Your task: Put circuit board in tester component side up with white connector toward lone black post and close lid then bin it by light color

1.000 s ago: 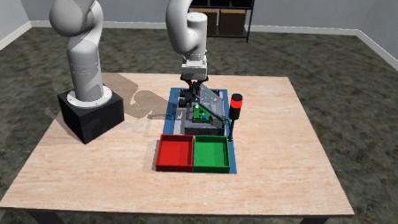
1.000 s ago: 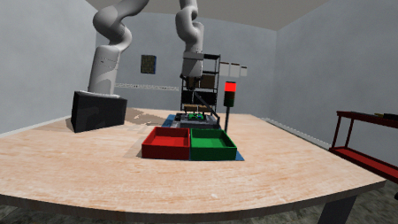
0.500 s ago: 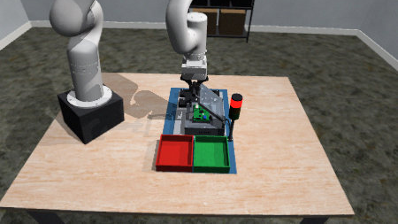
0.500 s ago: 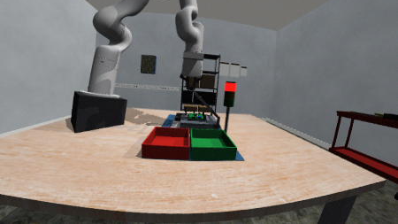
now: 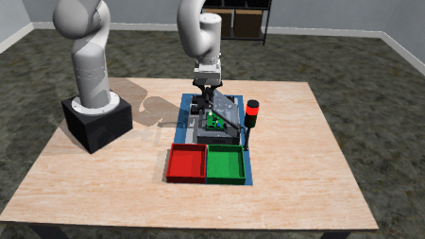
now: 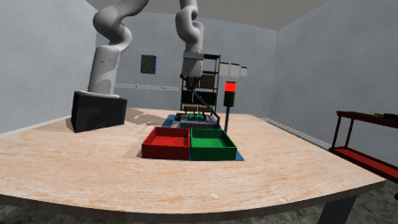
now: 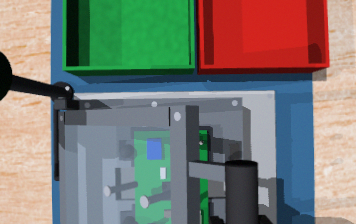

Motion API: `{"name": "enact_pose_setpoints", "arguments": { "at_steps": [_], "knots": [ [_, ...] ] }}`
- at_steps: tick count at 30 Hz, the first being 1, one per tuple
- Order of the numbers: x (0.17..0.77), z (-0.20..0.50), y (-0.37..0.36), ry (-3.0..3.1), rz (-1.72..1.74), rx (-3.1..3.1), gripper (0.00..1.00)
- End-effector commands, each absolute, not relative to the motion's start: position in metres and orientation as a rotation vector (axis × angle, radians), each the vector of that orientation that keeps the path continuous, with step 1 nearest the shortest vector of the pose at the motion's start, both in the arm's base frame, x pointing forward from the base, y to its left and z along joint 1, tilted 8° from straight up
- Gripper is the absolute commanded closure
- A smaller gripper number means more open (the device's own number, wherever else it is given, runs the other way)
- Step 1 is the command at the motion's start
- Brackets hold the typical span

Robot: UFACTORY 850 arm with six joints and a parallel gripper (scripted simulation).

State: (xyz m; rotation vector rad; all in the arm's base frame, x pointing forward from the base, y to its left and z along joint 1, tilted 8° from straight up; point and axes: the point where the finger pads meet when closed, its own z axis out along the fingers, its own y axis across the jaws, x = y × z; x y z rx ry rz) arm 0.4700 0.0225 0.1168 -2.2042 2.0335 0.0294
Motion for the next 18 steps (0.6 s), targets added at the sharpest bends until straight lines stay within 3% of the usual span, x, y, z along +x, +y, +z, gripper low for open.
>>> {"name": "enact_pose_setpoints", "arguments": {
  "at_steps": [1,18],
  "knots": [
    [0.472,0.118,0.022,2.032,0.027,-2.203,1.00],
    [0.498,0.148,0.021,2.032,0.027,-2.203,1.00]
  ]
}}
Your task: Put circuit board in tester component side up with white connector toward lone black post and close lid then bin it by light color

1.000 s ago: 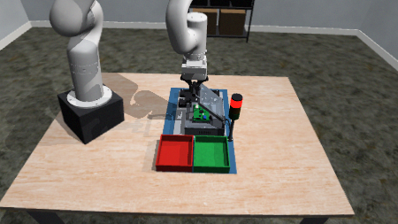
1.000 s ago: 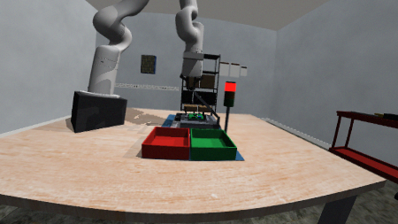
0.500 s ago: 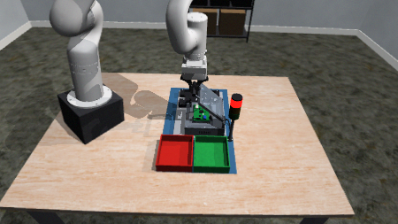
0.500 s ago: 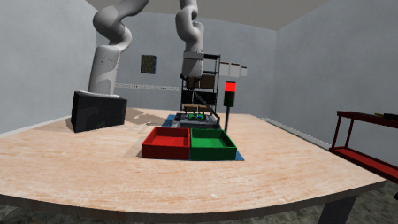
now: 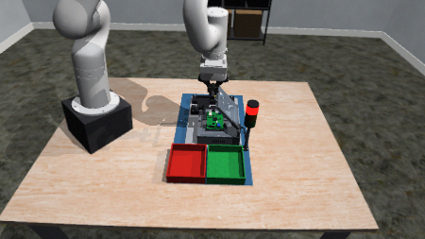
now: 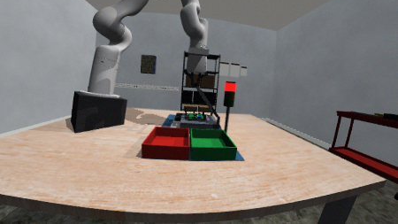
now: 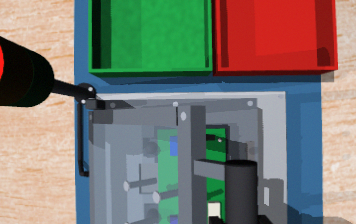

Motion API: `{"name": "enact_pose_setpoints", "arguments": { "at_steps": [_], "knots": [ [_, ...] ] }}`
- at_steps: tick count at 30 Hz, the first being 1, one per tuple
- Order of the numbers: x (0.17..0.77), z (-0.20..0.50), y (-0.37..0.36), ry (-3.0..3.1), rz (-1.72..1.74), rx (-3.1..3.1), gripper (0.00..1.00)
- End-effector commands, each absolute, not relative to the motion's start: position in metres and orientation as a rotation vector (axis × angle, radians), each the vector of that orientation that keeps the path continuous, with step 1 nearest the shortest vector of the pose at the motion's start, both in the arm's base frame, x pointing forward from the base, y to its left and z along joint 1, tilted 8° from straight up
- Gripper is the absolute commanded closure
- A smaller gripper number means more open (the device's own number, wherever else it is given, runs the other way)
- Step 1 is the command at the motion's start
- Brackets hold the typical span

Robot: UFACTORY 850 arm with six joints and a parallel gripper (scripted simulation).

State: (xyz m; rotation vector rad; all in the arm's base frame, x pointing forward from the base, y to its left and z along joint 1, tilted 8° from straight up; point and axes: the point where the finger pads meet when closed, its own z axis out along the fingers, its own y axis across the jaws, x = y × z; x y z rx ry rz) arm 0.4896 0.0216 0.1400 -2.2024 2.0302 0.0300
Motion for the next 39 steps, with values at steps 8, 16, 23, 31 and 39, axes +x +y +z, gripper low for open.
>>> {"name": "enact_pose_setpoints", "arguments": {
  "at_steps": [8,16,23,31,39],
  "knots": [
    [0.515,0.162,0.021,2.032,0.027,-2.203,1.00],
    [0.518,0.164,0.021,2.032,0.027,-2.203,1.00],
    [0.518,0.164,0.021,2.032,0.027,-2.203,0.72],
    [0.518,0.164,0.021,2.032,0.027,-2.203,0.72],
    [0.518,0.164,0.021,2.032,0.027,-2.203,0.72]
  ]
}}
